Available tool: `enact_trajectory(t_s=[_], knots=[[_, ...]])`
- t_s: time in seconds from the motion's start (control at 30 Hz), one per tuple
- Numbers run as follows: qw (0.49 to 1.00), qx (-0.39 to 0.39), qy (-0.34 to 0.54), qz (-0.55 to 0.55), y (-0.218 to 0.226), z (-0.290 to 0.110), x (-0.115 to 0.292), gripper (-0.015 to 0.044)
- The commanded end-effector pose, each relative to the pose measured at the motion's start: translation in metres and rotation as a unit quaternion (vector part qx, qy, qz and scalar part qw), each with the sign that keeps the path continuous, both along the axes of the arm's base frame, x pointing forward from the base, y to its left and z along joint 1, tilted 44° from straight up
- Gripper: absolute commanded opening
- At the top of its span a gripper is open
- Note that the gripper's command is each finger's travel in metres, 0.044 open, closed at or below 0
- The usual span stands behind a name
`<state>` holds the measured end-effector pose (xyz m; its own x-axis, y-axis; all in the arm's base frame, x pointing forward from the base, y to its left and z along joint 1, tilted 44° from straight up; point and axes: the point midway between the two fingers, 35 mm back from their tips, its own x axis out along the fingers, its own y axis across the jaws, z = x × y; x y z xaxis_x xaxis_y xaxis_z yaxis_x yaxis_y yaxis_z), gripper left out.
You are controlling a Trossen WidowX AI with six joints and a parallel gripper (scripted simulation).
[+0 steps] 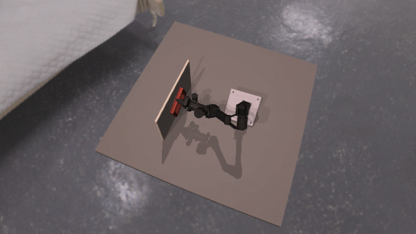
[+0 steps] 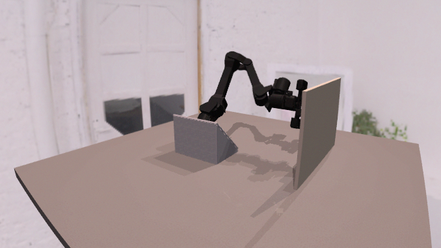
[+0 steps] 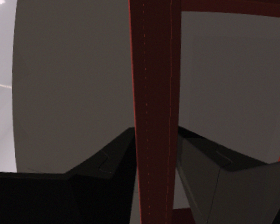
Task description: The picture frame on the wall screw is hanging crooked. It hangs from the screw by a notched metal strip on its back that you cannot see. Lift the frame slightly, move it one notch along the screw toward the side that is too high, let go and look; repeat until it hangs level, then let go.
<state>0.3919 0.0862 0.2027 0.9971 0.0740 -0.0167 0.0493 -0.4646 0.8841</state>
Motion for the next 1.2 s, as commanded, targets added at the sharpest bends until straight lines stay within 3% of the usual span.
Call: enact_trajectory(t_s=[0.0, 1.17], knots=[[1.000, -0.002, 0.000, 0.001, -0.0005, 0.0007, 0.0001, 0.0000], [1.000, -0.002, 0.000, 0.001, -0.0029, 0.0051, 0.0004, 0.0000]])
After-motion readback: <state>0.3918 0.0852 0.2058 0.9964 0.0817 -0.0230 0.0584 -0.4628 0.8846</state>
